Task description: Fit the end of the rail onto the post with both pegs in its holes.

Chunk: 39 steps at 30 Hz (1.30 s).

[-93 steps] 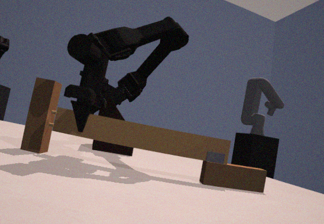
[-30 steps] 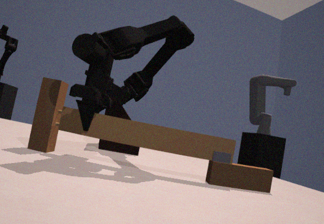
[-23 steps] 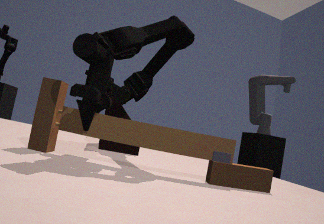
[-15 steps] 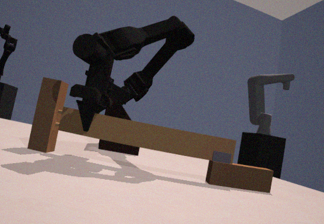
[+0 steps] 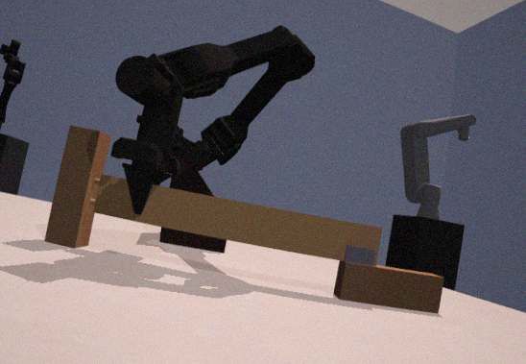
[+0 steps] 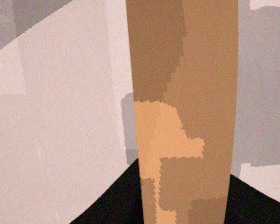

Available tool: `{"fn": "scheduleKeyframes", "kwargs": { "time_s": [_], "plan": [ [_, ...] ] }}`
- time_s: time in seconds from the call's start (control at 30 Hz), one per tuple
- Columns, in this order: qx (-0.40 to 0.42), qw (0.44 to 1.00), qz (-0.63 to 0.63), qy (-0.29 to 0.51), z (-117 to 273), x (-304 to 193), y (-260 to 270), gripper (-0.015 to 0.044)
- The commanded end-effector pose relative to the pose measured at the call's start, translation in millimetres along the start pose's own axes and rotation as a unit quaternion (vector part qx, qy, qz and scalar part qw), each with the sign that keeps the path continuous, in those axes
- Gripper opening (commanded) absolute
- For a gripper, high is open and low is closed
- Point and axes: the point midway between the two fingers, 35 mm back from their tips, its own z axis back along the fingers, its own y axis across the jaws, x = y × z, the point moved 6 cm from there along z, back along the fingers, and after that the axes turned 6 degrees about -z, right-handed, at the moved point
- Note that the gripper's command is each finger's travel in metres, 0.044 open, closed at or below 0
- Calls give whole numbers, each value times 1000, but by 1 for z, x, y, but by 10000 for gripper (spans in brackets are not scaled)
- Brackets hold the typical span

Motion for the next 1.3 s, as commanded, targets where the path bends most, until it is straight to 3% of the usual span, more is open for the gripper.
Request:
{"fn": "scheduleKeyframes", "kwargs": {
  "time_s": [0.0, 1.27],
  "plan": [
    [-3, 1000, 1, 1, 1, -3, -1, 0],
    [-3, 1000, 1, 0, 4, 3, 0, 0]
  ]
}}
